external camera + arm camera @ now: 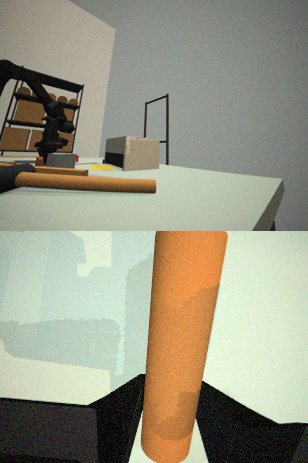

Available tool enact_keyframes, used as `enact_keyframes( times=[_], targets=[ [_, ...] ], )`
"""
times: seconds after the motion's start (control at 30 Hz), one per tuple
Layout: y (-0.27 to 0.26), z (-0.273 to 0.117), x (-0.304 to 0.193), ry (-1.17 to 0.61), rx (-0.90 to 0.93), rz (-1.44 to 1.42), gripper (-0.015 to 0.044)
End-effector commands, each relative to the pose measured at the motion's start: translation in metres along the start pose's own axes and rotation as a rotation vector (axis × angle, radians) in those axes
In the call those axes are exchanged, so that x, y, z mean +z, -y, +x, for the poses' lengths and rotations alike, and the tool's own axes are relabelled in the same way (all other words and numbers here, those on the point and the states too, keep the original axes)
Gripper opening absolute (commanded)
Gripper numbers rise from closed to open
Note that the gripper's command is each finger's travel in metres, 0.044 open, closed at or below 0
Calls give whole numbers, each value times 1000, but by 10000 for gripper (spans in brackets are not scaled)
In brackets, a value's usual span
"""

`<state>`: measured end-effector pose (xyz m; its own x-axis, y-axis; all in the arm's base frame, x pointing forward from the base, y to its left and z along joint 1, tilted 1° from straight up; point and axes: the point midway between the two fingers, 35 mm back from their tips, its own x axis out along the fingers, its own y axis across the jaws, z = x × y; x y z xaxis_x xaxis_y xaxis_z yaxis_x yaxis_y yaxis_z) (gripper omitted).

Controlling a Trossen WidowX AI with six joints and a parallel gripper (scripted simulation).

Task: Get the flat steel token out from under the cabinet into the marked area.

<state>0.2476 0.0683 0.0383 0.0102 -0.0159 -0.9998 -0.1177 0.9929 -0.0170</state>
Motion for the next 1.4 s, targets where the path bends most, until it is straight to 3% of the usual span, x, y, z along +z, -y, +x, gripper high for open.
enact_keyframes(
  times=[0.0, 1.37],
  targets=[
    [-1, -1, 1, 3, 4, -41, 0],
    [17, -1, 1, 4, 3, -240, 0]
  ],
)
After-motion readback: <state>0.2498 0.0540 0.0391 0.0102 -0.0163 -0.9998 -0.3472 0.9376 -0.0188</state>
